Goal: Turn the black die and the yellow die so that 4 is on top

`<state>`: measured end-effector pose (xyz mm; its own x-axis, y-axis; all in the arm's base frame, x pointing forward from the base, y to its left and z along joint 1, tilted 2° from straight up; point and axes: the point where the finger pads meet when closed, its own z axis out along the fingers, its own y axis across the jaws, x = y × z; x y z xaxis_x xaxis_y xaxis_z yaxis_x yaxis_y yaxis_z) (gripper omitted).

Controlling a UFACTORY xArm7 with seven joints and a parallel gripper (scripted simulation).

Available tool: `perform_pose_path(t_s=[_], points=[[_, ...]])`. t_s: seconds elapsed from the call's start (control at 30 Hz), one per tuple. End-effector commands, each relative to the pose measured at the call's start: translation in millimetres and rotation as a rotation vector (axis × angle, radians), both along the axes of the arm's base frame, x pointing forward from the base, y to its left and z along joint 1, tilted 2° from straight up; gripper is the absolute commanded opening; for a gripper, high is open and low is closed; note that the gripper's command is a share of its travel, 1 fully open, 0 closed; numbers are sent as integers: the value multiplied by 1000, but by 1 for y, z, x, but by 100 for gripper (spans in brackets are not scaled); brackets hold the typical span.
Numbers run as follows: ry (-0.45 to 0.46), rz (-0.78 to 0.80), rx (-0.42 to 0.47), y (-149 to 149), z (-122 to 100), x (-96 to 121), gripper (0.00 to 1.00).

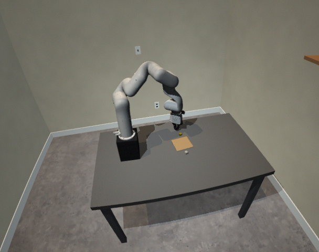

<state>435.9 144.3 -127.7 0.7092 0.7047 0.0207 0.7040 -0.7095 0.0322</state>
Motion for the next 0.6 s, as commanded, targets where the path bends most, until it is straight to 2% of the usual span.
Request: perform_pose_path(t_s=[0.0,0.03,0.1,0.3,0.57], points=[[-3,0,2,1,34,0,15],[-3,0,2,1,42,0,15],[-3,0,2,1,42,0,15],[-3,0,2,1,74,-1,15],[-3,0,2,1,77,-2,15]])
